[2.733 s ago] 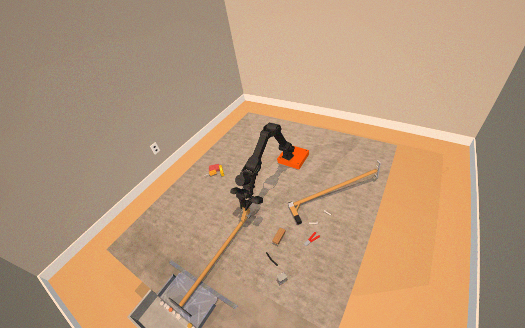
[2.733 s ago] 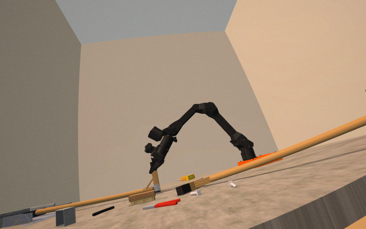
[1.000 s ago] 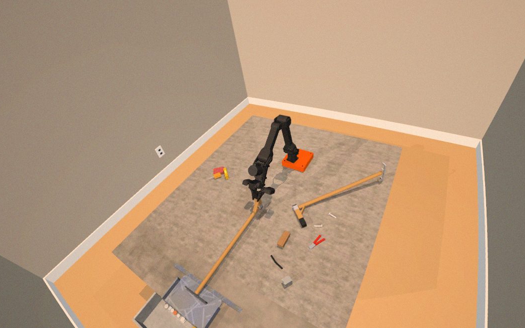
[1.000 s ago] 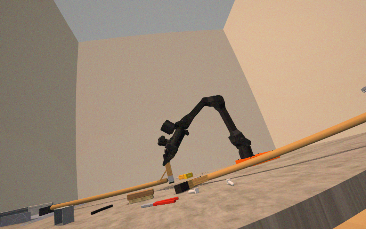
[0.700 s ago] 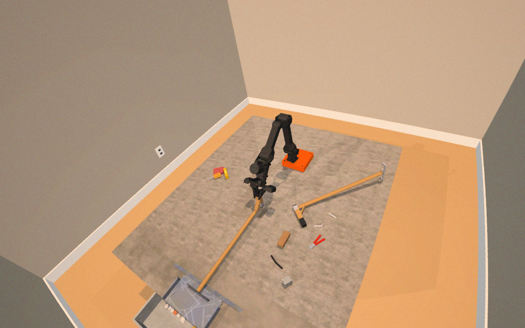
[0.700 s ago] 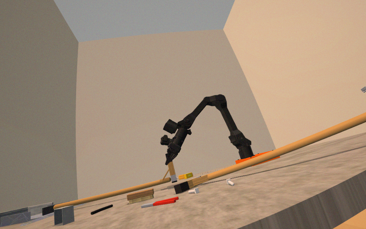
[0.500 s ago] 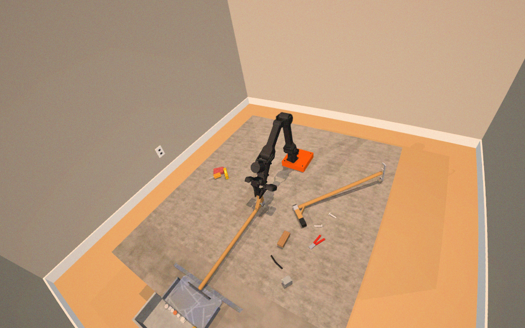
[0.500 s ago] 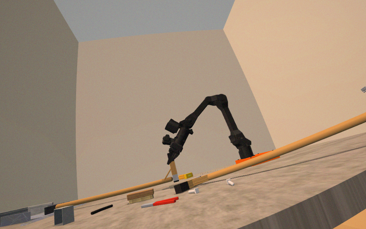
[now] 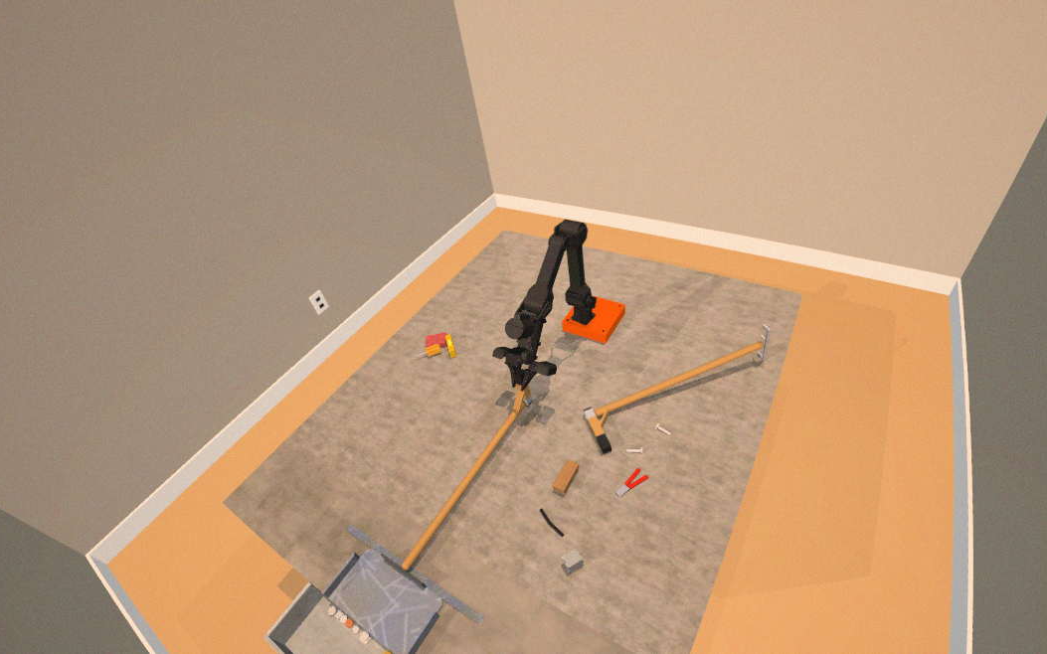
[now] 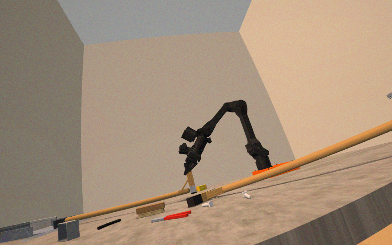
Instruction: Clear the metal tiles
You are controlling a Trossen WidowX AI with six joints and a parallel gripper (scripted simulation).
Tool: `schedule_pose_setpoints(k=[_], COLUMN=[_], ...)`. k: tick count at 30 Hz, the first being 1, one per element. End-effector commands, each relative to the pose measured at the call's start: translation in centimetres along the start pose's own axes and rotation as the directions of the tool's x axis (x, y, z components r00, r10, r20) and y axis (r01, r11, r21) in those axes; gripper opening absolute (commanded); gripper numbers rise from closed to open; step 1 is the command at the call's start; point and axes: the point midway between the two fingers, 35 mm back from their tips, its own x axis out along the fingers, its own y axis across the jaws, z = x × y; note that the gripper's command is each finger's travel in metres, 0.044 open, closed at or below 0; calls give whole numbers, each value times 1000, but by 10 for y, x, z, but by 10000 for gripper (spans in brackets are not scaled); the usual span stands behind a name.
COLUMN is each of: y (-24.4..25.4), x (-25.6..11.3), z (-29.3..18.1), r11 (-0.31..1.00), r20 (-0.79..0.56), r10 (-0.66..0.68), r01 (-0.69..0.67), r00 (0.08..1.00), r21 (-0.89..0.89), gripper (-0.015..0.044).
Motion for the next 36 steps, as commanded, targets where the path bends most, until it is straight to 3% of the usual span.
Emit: schedule_pose_setpoints(k=[1,36], y=[0,0], x=[-5,-26], z=[-5,-49], r11=[1000,1000], r20=[8,6], r10=[-3,-3], r01=[3,3], r00=[1000,1000], r21=[3,3], gripper=[0,0])
